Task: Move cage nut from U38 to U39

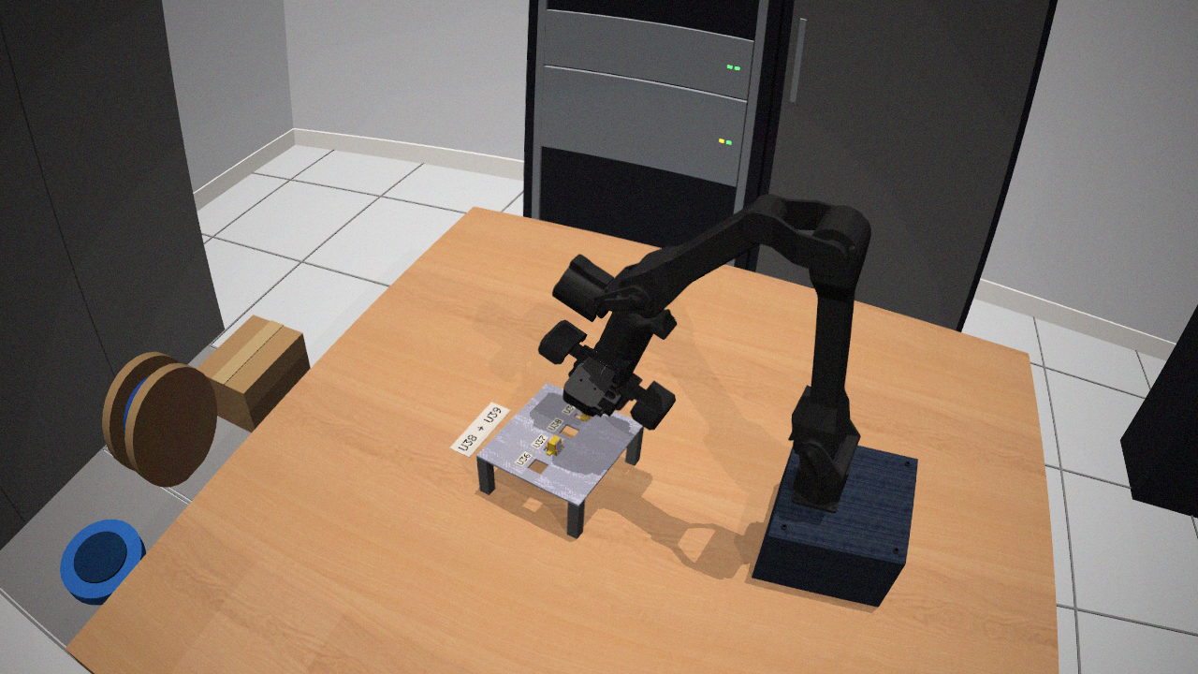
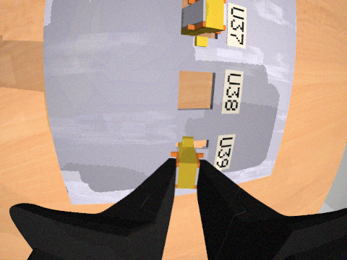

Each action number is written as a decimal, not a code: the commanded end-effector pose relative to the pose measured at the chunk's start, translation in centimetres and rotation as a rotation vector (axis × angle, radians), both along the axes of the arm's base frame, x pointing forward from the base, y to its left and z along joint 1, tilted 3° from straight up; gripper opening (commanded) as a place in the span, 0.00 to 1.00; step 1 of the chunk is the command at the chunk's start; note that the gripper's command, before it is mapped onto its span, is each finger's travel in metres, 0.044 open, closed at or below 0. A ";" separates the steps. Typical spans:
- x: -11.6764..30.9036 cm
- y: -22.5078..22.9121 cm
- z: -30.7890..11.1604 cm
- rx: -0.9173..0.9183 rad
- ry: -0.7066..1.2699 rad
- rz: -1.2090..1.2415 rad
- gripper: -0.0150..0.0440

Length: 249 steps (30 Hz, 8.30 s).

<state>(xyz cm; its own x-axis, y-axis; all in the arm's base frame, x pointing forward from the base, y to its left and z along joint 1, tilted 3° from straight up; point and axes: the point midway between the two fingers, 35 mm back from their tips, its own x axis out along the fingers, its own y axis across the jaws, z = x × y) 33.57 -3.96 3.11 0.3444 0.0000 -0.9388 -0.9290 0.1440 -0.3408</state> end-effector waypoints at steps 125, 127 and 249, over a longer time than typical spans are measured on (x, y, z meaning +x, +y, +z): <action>0.5 -0.1 0.0 0.011 0.115 0.008 0.31; 0.5 -0.1 0.0 0.011 0.119 0.009 0.31; 0.9 -0.1 0.0 0.023 0.205 0.013 0.31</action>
<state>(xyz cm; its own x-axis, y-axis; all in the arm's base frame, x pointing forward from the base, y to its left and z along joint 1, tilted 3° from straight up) 34.45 -4.07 3.06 0.1478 0.0273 -0.9886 -0.9797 0.1408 -0.1426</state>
